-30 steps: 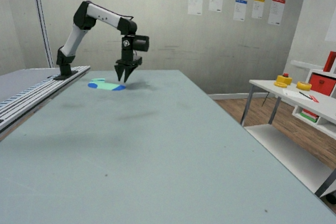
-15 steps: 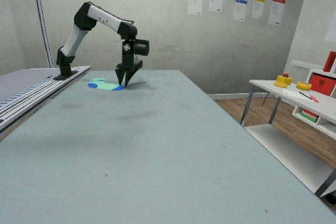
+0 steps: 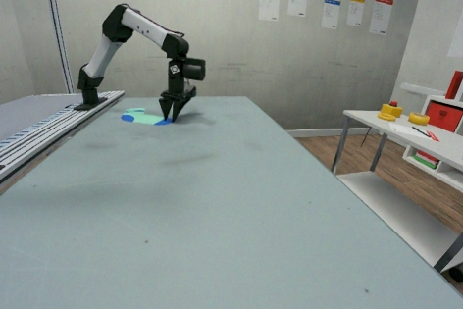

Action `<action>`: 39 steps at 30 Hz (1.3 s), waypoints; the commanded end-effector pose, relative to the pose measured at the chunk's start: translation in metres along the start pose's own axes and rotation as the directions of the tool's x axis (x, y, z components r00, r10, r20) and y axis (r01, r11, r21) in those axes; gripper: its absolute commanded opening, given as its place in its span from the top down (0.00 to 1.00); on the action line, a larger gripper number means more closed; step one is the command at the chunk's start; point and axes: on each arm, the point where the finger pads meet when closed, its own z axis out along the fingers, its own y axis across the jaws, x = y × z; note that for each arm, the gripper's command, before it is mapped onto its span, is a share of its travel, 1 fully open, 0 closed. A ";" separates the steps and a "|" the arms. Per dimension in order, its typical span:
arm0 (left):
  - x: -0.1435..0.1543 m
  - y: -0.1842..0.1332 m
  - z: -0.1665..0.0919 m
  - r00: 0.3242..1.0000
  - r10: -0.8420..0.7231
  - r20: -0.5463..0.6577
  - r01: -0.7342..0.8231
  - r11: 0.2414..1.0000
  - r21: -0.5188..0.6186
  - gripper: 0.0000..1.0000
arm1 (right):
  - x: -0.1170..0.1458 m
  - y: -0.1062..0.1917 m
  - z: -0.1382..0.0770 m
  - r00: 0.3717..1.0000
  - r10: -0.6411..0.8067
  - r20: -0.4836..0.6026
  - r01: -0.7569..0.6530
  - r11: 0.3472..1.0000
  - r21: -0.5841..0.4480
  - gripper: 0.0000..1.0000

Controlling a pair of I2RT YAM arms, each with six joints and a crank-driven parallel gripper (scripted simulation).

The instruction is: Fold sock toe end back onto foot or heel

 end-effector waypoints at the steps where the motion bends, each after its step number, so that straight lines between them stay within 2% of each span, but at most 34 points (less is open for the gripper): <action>1: 0.000 0.003 0.018 1.000 0.004 0.013 -0.003 1.000 -0.023 0.66 | -0.007 -0.001 -0.001 1.000 0.001 0.018 -0.001 1.000 0.005 0.00; 9: 0.009 0.006 0.025 1.000 0.012 -0.011 -0.013 0.999 -0.037 0.66 | -0.007 -0.001 -0.001 1.000 0.001 0.018 -0.001 1.000 0.005 0.00; 11: 0.005 0.013 0.023 1.000 0.019 0.007 -0.018 0.998 -0.066 0.68 | -0.007 -0.001 -0.001 1.000 0.001 0.018 -0.001 1.000 0.005 0.00; 13: 0.004 0.003 0.014 1.000 0.021 0.011 -0.021 0.999 -0.034 0.69 | -0.007 -0.001 -0.001 1.000 0.001 0.018 -0.001 1.000 0.005 0.00; 16: 0.005 0.007 0.019 1.000 0.016 0.008 -0.016 0.999 -0.049 0.70 | -0.007 -0.001 -0.001 1.000 0.001 0.018 -0.001 1.000 0.005 0.00; 17: 0.003 0.003 0.012 1.000 0.008 0.007 -0.008 0.999 -0.039 0.71 | -0.007 -0.001 -0.001 1.000 0.001 0.018 -0.001 1.000 0.005 0.00; 21: 0.005 0.007 0.021 1.000 0.013 0.010 -0.013 0.999 -0.047 0.74 | -0.007 -0.001 -0.001 1.000 0.001 0.018 -0.001 1.000 0.005 0.00; 22: 0.004 0.008 0.016 1.000 0.006 0.016 -0.004 0.996 -0.086 0.74 | -0.007 -0.001 -0.001 1.000 0.001 0.018 -0.001 1.000 0.005 0.00; 23: 0.004 0.002 0.014 1.000 0.013 0.014 -0.013 0.999 -0.051 0.75 | -0.007 -0.001 -0.001 1.000 0.001 0.018 -0.001 1.000 0.005 0.00; 25: 0.004 0.005 0.015 1.000 0.012 0.014 -0.012 0.998 -0.064 0.76 | -0.007 -0.001 -0.001 1.000 0.001 0.018 -0.001 1.000 0.005 0.00; 28: 0.004 0.017 0.027 1.000 0.016 0.013 -0.015 0.995 -0.102 0.79 | -0.007 -0.001 -0.001 1.000 0.001 0.018 -0.001 1.000 0.005 0.00; 33: 0.004 0.001 0.016 1.000 0.006 0.015 -0.005 0.998 -0.064 0.81 | -0.007 -0.001 -0.001 1.000 0.001 0.018 -0.001 1.000 0.005 0.00; 34: 0.003 0.016 0.017 1.000 0.003 0.017 0.000 0.989 -0.145 0.81 | -0.007 -0.001 -0.001 1.000 0.001 0.018 -0.001 1.000 0.005 0.00; 36: 0.004 0.008 0.022 1.000 0.009 0.015 -0.007 0.995 -0.102 0.83 | -0.007 -0.001 -0.001 1.000 0.001 0.018 -0.001 1.000 0.005 0.00; 39: 0.004 0.020 0.030 1.000 0.011 0.014 -0.009 0.990 -0.143 0.85 | -0.007 -0.001 -0.001 1.000 0.001 0.018 -0.001 1.000 0.005 0.00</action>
